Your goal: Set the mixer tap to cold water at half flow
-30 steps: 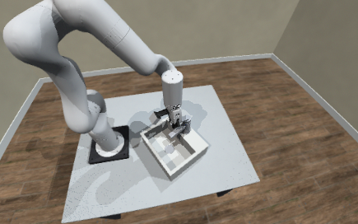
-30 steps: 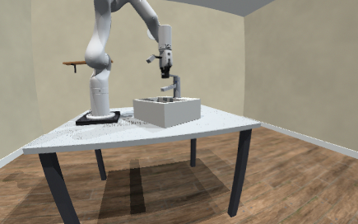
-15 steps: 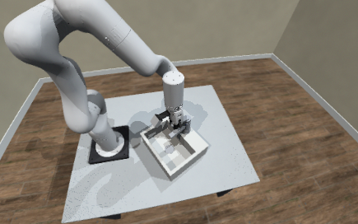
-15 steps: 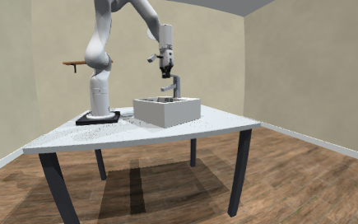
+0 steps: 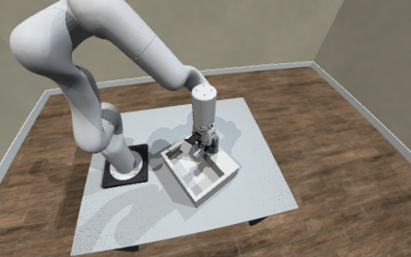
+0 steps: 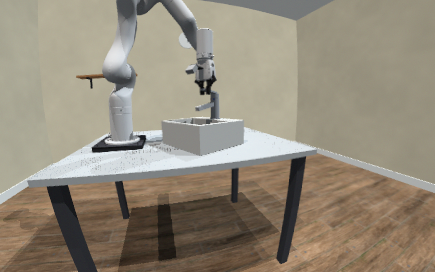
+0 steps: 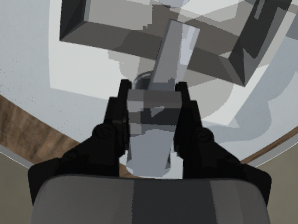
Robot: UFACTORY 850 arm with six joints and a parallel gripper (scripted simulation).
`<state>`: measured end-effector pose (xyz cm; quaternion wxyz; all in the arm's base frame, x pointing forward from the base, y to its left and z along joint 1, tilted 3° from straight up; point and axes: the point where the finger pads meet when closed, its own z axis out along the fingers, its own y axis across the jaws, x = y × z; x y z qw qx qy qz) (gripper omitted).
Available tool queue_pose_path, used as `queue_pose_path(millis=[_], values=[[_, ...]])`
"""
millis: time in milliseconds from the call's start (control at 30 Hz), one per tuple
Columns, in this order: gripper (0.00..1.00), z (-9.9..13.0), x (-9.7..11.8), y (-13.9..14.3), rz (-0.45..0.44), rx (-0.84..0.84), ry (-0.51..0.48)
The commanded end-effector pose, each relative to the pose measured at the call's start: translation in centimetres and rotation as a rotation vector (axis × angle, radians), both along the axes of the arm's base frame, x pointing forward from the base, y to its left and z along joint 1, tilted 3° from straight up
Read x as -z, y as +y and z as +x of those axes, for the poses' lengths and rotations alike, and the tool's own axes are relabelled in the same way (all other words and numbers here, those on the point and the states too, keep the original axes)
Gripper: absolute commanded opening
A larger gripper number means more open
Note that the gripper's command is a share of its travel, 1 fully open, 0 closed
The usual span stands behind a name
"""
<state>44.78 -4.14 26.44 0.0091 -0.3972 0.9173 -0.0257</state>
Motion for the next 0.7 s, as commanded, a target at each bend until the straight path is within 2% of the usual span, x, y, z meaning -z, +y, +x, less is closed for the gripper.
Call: queue_pose_path(millis=[0,233,667], values=[[0.0,1.2,-0.1,-0.9,0.007,-0.161,0.004],[0.0,2.5,-0.2,-1.6,0.001,-0.343,0.01],[0.0,3.9,-0.3,-2.1,-0.006,-0.506,0.016]])
